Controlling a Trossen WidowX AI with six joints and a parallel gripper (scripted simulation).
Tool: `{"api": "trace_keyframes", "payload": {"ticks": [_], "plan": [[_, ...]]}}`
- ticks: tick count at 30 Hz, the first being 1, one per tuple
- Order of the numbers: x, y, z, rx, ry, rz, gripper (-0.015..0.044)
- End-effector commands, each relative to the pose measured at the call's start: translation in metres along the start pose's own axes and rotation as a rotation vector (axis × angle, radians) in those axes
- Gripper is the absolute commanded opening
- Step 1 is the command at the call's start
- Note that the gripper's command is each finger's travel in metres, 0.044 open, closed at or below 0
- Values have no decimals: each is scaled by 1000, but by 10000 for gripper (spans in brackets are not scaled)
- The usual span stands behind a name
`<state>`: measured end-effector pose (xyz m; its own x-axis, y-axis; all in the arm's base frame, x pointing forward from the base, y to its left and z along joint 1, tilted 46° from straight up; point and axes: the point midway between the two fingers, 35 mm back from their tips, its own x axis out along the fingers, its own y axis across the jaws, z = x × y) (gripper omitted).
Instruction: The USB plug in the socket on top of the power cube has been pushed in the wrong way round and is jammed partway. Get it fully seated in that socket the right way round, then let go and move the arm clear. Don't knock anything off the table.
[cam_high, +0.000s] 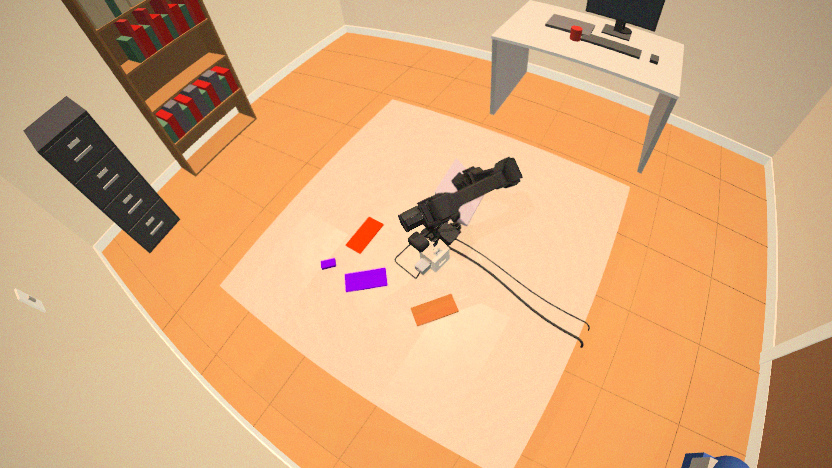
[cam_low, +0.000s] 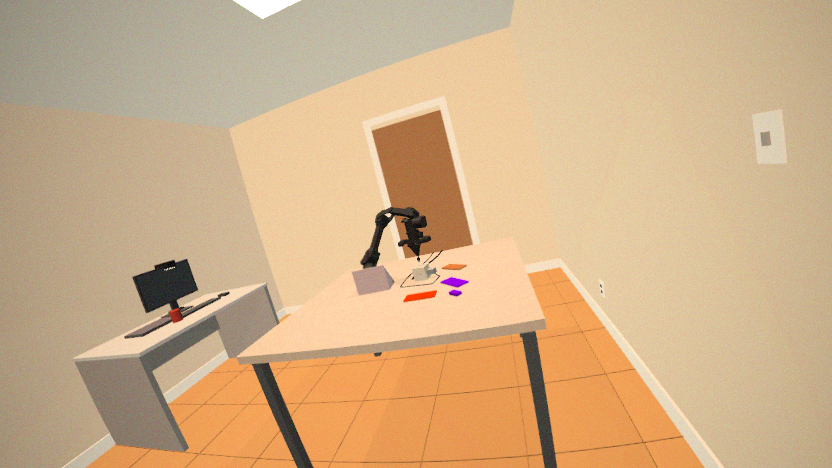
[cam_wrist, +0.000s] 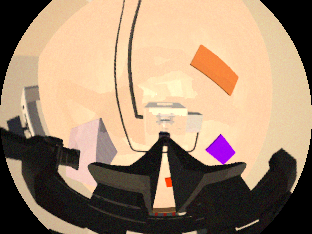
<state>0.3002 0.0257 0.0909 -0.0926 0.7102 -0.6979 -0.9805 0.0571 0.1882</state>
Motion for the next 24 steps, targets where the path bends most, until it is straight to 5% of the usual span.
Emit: {"api": "trace_keyframes", "payload": {"ticks": [1, 24], "plan": [[0, 0, 0, -1, -3, 0, 0], [3, -1, 2, -6, -23, -1, 0]]}}
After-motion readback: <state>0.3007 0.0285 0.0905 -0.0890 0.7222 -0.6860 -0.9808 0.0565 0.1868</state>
